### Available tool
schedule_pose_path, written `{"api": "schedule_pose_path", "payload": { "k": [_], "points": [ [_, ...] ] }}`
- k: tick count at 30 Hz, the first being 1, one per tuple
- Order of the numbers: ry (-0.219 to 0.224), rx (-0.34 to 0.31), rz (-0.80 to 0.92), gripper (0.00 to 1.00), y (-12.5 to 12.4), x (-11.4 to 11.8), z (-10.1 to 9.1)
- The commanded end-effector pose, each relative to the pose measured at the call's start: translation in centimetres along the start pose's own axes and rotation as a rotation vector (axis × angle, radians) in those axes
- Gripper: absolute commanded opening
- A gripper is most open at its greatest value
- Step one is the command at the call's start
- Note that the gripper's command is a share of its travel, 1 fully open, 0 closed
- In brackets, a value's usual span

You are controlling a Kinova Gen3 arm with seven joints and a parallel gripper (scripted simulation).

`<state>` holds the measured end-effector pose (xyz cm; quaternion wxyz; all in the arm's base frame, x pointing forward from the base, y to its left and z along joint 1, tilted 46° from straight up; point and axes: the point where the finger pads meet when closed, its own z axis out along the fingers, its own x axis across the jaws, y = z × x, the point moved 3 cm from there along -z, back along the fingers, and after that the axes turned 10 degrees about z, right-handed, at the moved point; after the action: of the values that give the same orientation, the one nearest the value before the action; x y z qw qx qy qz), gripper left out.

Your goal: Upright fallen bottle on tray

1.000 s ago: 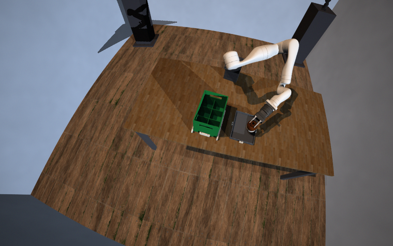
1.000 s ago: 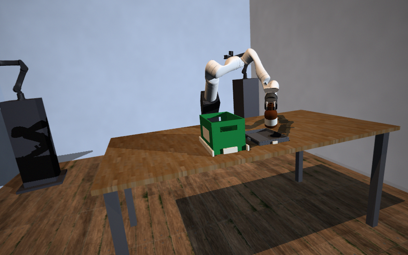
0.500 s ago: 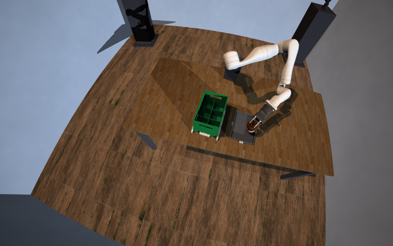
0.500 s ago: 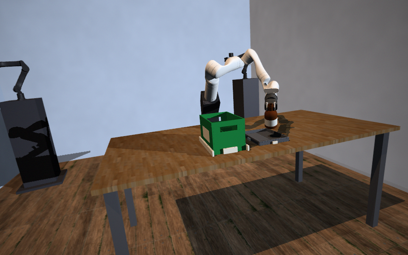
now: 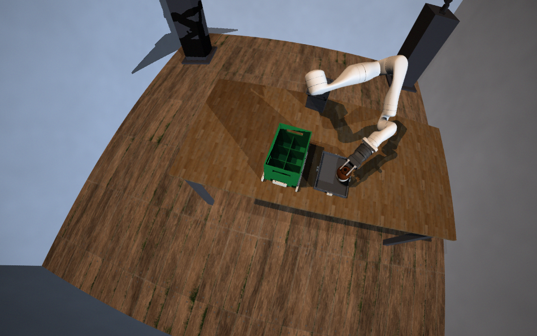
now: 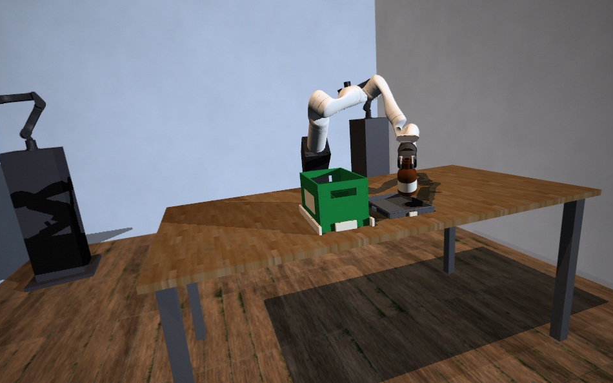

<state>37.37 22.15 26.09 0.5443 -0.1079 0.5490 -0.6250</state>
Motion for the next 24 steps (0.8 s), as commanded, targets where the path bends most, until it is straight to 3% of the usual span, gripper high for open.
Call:
{"api": "schedule_pose_path", "payload": {
  "k": [1,24],
  "points": [
    [0.0,0.003,-0.001,0.0,0.1,0.0,0.1],
    [0.0,0.003,-0.001,0.0,2.3,0.4,0.9]
  ]
}}
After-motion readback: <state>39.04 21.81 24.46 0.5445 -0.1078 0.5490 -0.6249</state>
